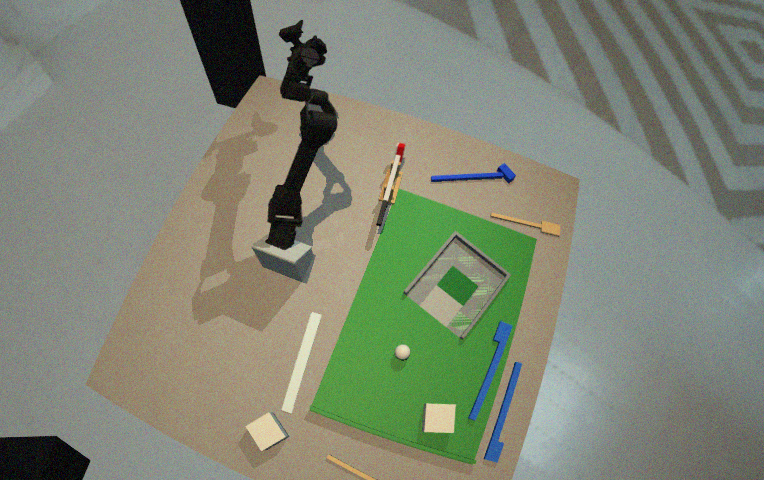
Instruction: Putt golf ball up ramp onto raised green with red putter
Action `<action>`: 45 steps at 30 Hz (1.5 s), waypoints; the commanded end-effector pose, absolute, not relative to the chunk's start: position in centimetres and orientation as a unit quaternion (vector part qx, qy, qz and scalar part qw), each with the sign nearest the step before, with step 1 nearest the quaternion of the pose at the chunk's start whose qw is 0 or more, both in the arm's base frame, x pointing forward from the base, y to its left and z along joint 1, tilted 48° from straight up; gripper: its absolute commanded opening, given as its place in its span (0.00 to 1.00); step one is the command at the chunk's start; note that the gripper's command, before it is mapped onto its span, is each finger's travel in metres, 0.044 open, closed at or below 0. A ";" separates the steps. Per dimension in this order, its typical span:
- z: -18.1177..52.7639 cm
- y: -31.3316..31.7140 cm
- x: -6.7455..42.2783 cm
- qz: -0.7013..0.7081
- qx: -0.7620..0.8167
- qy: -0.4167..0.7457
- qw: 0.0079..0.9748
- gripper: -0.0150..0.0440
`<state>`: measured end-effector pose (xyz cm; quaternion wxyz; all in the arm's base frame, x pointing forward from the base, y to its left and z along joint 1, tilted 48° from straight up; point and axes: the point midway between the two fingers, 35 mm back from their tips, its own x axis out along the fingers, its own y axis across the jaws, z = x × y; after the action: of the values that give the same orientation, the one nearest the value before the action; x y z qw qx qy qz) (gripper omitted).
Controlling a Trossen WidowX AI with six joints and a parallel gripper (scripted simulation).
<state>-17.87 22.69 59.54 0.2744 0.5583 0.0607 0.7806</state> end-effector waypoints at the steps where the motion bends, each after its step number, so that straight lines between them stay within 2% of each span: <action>1: 59.5 22.7 -17.9 0.781 0.558 0.060 0.275 0.98; 2: 59.5 22.8 -17.8 0.781 0.556 0.058 0.278 1.00; 12: 58.1 26.7 -16.0 0.790 0.493 0.001 0.365 1.00; 20: 55.2 32.5 -11.0 0.780 0.375 -0.069 0.497 1.00; 33: 47.7 38.6 4.2 0.697 0.125 -0.107 0.698 1.00; 45: 39.7 35.4 19.3 0.595 -0.077 -0.043 0.799 1.00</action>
<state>15.97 36.94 41.64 0.7829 -0.0341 -0.0652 0.6177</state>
